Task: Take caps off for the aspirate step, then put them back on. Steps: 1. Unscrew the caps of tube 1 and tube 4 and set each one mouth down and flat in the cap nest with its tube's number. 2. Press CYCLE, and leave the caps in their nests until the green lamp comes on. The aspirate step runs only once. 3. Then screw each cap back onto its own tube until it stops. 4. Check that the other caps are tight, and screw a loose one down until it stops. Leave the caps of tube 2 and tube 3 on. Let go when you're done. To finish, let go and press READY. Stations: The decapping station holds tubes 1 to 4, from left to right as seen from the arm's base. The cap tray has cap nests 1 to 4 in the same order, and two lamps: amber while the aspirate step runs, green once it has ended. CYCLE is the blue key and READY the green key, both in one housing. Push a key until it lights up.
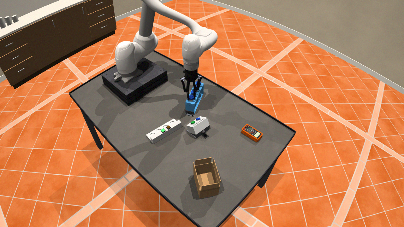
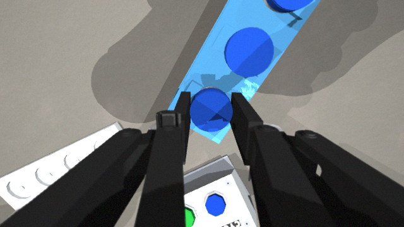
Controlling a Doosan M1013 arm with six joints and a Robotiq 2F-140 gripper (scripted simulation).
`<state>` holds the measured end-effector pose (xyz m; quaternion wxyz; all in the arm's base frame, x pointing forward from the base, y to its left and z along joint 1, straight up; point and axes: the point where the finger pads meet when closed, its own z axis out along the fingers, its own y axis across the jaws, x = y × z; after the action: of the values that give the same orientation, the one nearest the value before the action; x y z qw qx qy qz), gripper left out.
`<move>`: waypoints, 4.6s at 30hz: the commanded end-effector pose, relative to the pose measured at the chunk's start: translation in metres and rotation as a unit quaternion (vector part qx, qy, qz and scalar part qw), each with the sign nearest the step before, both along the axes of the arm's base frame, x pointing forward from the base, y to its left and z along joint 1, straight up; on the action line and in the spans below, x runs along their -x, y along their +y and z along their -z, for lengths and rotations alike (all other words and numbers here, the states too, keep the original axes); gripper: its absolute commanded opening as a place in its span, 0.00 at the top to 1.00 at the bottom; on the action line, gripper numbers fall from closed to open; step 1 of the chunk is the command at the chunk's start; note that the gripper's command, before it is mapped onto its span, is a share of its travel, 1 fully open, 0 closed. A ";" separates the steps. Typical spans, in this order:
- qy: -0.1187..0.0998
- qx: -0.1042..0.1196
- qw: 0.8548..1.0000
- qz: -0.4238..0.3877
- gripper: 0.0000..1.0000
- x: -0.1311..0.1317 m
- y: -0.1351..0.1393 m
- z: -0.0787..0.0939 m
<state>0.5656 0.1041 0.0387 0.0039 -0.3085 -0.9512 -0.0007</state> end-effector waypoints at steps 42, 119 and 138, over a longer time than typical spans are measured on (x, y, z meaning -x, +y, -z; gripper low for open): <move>0.002 0.003 0.866 0.500 0.70 -0.001 0.000 0.000; 0.001 0.003 0.866 0.500 0.70 -0.001 0.000 0.000; 0.000 0.002 0.952 0.305 0.59 -0.001 0.000 0.000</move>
<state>0.5656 0.1042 0.0373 -0.0020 -0.6663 -0.7456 0.0060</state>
